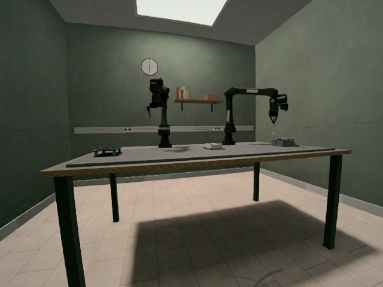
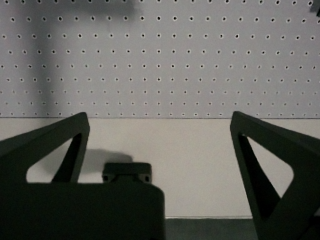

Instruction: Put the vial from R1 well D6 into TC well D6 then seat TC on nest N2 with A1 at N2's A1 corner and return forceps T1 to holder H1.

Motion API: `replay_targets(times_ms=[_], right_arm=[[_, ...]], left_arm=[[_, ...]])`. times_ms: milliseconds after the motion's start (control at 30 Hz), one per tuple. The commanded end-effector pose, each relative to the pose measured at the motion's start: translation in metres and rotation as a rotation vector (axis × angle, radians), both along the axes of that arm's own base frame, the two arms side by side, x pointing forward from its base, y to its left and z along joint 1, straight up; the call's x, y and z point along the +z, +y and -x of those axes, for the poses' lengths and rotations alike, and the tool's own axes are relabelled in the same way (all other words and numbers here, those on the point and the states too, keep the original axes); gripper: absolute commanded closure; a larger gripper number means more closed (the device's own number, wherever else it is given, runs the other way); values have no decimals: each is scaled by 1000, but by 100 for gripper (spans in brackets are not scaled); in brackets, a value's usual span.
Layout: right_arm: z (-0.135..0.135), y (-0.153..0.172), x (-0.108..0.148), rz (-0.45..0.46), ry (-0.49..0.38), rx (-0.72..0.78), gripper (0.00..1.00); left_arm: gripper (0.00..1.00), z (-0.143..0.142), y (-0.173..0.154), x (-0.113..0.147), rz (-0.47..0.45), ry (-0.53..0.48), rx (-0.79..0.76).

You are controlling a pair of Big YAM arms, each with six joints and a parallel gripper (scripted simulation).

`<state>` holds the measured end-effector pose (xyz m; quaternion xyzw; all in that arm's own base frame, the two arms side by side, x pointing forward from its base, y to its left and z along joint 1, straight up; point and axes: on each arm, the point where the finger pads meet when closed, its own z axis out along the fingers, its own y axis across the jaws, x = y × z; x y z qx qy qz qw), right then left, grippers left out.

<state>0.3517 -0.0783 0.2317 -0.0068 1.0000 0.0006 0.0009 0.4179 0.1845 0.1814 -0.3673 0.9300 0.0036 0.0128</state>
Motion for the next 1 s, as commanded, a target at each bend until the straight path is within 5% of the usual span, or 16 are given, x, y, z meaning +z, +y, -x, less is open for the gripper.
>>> replay_targets(times_ms=[0, 967], right_arm=[[-7, -2, 12, 9, -33, -9, 0], [-7, -2, 12, 9, -33, -9, 0]], left_arm=[[91, -4, -8, 13, -20, -39, 11], [91, 4, -50, 11, -14, -33, 11]])
